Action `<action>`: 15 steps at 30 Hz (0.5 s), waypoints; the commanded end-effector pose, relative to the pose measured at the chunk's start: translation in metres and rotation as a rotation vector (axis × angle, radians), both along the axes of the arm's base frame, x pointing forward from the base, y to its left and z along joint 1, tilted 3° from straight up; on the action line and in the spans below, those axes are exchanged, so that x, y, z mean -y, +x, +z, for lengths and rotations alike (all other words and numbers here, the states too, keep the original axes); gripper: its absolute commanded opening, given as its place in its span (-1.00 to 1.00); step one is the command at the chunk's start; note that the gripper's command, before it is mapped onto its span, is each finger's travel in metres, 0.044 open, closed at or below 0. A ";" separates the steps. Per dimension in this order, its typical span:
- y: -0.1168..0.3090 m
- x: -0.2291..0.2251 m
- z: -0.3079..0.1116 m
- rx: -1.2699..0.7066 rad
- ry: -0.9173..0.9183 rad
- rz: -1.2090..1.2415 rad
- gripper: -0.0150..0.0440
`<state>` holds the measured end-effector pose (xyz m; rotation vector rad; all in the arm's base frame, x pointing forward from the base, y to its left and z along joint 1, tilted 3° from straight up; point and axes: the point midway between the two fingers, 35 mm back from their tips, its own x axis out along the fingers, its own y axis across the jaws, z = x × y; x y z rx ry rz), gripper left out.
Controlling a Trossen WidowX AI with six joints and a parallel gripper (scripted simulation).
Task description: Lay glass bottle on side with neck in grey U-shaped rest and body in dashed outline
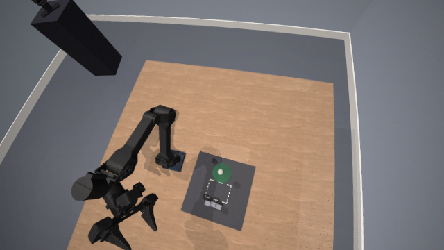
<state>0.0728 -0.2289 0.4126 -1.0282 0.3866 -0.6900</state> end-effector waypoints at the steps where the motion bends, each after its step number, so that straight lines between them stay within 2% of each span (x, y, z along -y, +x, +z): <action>1: 0.001 0.000 -0.001 0.001 0.004 0.003 0.95; 5: 0.018 0.005 -0.009 0.006 0.056 0.041 1.00; 15: 0.106 -0.003 -0.059 -0.106 0.288 0.216 1.00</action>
